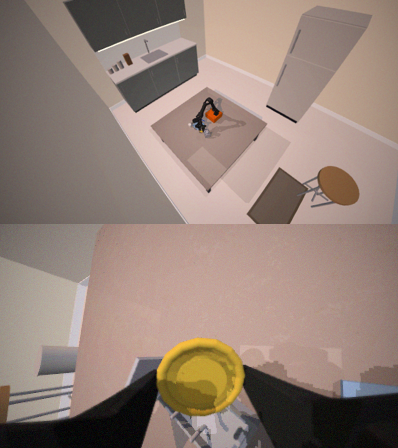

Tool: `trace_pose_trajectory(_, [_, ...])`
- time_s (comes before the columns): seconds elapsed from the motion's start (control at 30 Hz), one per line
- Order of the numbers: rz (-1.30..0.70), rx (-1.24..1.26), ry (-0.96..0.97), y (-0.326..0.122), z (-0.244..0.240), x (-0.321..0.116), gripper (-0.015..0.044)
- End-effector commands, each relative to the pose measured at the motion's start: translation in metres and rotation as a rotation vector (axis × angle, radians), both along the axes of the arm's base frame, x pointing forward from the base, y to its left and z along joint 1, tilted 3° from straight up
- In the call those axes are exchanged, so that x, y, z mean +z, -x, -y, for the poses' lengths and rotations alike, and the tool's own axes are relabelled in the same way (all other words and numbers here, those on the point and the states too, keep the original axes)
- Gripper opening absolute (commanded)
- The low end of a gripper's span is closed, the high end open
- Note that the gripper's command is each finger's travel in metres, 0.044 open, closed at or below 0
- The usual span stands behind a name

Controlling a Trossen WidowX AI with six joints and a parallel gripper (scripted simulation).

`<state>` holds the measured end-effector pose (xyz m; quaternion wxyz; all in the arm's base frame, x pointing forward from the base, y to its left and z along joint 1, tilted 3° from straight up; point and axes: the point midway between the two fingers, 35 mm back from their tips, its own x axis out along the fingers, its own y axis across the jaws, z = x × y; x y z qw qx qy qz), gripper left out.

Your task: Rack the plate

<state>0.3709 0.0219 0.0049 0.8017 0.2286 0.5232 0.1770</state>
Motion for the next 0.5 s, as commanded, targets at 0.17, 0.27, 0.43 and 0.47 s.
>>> trace_pose_trajectory(0.17, [0.216, 0.122, -0.076, 0.000, 0.001, -0.013, 0.0000])
trace_pose_trajectory(0.27, [0.295, 0.162, -0.093, 0.001, 0.001, -0.016, 0.0000])
trace_pose_trajectory(0.43, [0.429, 0.227, -0.116, 0.006, 0.003, -0.019, 0.0000])
trace_pose_trajectory(0.47, [0.457, 0.240, -0.119, 0.008, 0.003, -0.019, 0.0000])
